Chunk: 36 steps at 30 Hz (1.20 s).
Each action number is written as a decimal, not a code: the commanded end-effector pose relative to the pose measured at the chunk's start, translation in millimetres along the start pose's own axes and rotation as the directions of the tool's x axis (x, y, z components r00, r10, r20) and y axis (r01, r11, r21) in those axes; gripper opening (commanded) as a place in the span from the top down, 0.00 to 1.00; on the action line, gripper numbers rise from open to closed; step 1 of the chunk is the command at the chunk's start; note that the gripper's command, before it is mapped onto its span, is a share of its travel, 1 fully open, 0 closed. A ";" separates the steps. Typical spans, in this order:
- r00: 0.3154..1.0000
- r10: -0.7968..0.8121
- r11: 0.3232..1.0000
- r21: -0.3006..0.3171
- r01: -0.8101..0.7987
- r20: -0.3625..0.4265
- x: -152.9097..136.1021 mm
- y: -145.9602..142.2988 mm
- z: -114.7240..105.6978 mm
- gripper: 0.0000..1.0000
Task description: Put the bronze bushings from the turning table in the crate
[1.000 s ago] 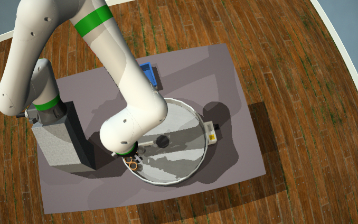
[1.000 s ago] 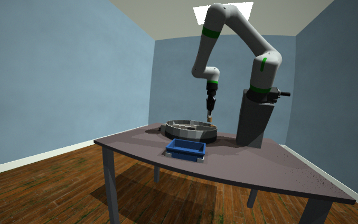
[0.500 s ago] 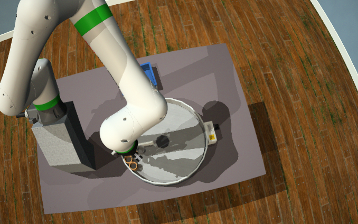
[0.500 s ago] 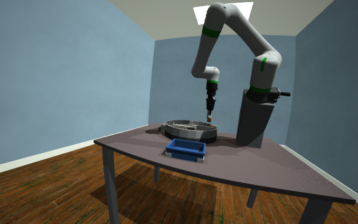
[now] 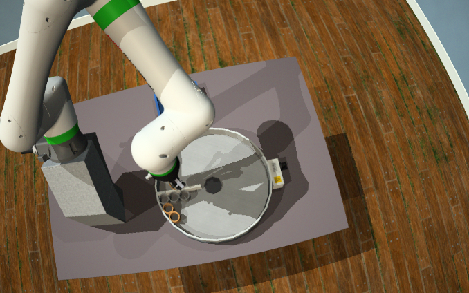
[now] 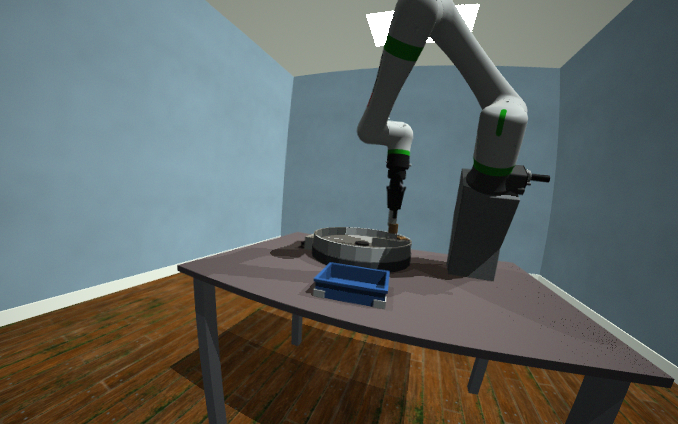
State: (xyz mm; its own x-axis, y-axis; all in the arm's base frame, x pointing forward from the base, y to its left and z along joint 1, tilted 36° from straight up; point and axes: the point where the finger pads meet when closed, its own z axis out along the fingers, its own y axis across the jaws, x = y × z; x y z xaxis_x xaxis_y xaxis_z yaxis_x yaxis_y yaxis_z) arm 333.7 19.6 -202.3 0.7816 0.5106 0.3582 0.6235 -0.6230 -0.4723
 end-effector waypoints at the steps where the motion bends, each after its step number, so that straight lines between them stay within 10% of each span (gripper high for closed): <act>1: 1.000 0.002 1.000 -0.004 -0.002 0.003 30.4 -31.5 -0.8 1.00; 36: 1.000 0.002 1.000 -0.004 -0.002 0.003 230.2 -249.6 1.2 1.00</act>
State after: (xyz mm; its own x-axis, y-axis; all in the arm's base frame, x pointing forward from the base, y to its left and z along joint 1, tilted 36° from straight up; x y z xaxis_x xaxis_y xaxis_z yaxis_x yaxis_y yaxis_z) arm 355.1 279.5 -12.6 0.7796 0.5058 0.3694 0.6261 -0.6134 -0.4814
